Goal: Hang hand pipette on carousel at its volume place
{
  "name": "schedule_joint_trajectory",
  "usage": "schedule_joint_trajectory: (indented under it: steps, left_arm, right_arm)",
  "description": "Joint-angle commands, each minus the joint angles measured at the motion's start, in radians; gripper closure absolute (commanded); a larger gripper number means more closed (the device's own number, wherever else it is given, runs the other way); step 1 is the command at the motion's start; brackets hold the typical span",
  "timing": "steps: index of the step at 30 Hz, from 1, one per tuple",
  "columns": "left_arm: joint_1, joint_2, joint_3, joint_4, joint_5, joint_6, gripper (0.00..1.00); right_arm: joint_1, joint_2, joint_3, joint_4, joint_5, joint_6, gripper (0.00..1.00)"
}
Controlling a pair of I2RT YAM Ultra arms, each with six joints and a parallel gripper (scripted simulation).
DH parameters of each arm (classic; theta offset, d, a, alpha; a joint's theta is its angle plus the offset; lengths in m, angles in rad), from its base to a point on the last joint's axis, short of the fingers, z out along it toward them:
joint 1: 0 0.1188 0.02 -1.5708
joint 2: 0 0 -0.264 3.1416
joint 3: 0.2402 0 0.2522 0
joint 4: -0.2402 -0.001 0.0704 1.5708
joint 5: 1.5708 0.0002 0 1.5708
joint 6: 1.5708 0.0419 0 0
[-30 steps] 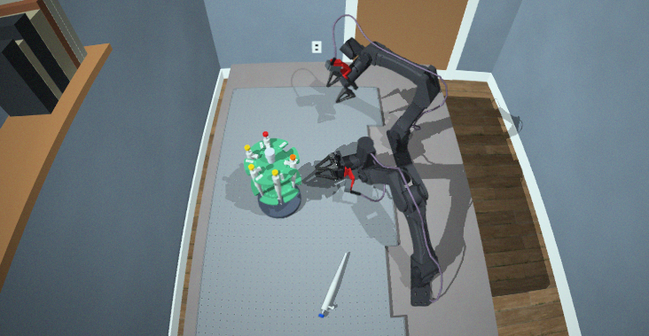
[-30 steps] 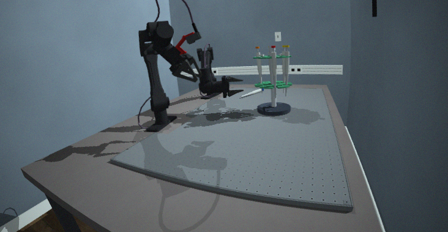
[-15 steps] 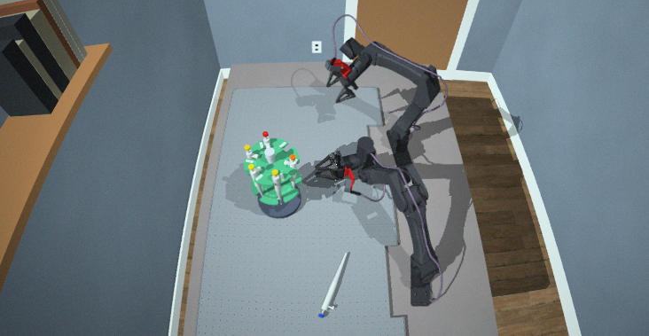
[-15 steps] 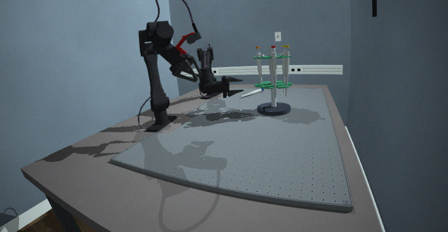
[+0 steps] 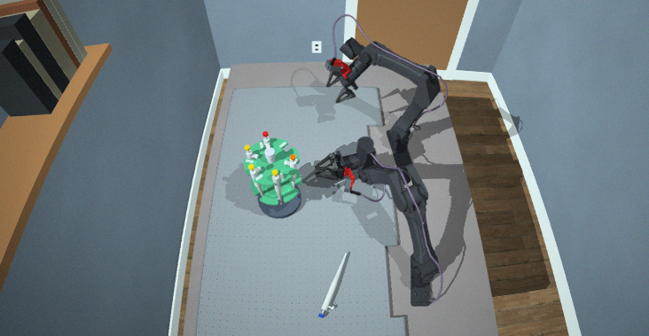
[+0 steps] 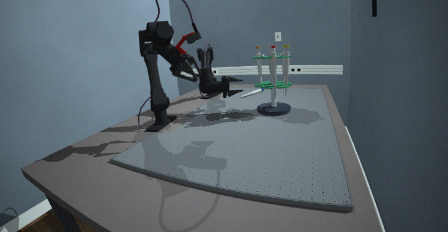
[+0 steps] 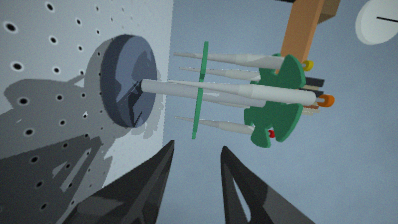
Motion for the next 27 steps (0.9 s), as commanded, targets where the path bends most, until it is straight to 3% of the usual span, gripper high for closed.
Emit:
schedule_joint_trajectory:
  steps: [1, 27]
  left_arm:
    - [0.021, 0.014, 0.027, -0.011, 0.020, 0.006, 0.51]
    - [0.096, 0.031, 0.070, -0.025, 0.095, 0.011, 0.51]
  right_arm:
    - [-0.008, 0.000, 0.024, 0.014, -0.021, -0.005, 0.00]
    - [-0.008, 0.000, 0.024, 0.014, -0.021, -0.005, 0.00]
